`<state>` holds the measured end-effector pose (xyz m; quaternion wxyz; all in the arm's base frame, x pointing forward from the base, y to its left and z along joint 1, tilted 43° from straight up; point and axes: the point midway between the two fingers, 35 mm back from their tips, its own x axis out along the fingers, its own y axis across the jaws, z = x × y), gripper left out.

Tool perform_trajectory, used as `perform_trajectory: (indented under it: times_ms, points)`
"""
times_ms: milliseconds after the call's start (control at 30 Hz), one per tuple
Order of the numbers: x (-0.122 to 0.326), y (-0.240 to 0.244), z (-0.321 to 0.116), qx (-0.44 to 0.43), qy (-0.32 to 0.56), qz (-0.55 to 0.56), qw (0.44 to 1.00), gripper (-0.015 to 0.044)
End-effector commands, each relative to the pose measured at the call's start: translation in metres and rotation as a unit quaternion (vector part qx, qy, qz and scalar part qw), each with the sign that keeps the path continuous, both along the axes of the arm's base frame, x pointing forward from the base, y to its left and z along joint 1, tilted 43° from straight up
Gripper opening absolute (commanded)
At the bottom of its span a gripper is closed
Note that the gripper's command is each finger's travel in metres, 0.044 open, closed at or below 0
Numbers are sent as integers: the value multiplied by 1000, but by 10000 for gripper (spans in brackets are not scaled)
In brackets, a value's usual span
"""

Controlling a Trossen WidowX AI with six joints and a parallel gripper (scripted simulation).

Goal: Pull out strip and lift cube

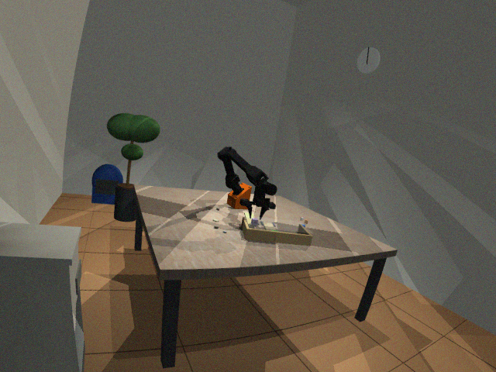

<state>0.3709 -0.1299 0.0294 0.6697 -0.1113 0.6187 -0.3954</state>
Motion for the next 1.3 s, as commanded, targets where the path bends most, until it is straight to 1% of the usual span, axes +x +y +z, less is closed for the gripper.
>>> perform_trajectory:
  times_ms: [0, 467, 600, 833, 967, 1267]
  points:
    - [-1, -4, -7, -1, 5, 2, 1000, 250]
    - [-4, -16, -19, -2, 5, 2, 1000, 250]
    - [-4, -16, -16, -1, 2, -1, 1000, 145]
    - [-4, -16, -16, -1, 2, -1, 1000, 98]
    - [-6, -13, -15, -1, 2, -1, 1000, 0]
    - [-42, 19, 0, 0, 5, 1, 1000, 0]
